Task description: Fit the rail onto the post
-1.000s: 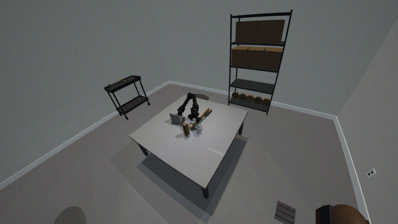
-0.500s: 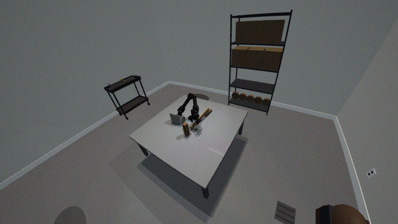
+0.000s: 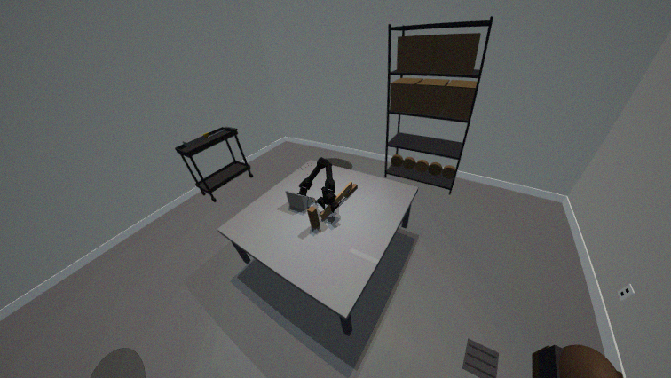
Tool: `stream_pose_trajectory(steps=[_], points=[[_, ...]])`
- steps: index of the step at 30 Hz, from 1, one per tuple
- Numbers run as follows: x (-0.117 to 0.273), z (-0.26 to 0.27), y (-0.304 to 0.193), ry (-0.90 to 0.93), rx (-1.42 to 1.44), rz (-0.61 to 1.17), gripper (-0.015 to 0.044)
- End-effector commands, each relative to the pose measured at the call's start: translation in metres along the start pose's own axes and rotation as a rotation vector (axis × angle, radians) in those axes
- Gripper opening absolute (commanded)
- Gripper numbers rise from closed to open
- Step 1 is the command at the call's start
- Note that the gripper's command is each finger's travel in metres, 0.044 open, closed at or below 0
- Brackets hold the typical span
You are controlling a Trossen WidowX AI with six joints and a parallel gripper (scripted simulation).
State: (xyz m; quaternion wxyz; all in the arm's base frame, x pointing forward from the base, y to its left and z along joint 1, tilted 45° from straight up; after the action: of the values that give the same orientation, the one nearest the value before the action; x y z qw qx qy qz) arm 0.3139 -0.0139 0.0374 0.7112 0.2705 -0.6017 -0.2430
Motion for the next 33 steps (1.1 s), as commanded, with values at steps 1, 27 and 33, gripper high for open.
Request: stream_pose_trajectory(steps=[1,27,33], points=[[-0.0067,0.0024,-0.0015,0.007,-0.012,-0.006,0.044],[-0.0067,0.0024,-0.0015,0.007,-0.012,-0.006,0.0],[-0.0067,0.0024,-0.0015,0.007,-0.012,-0.006,0.0]])
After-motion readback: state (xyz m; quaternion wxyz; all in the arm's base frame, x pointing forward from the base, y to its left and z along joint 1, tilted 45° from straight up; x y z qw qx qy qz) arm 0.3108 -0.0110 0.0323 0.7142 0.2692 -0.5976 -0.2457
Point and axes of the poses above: the point midway between the two fingers, 35 mm back from their tips, its own x axis back along the fingers, its own z axis across the jaws, y = z × x, the point moved 10 cm from there along x, back along the fingers, and after that the axes turned 5 degrees about -x, right-handed, at the moved point
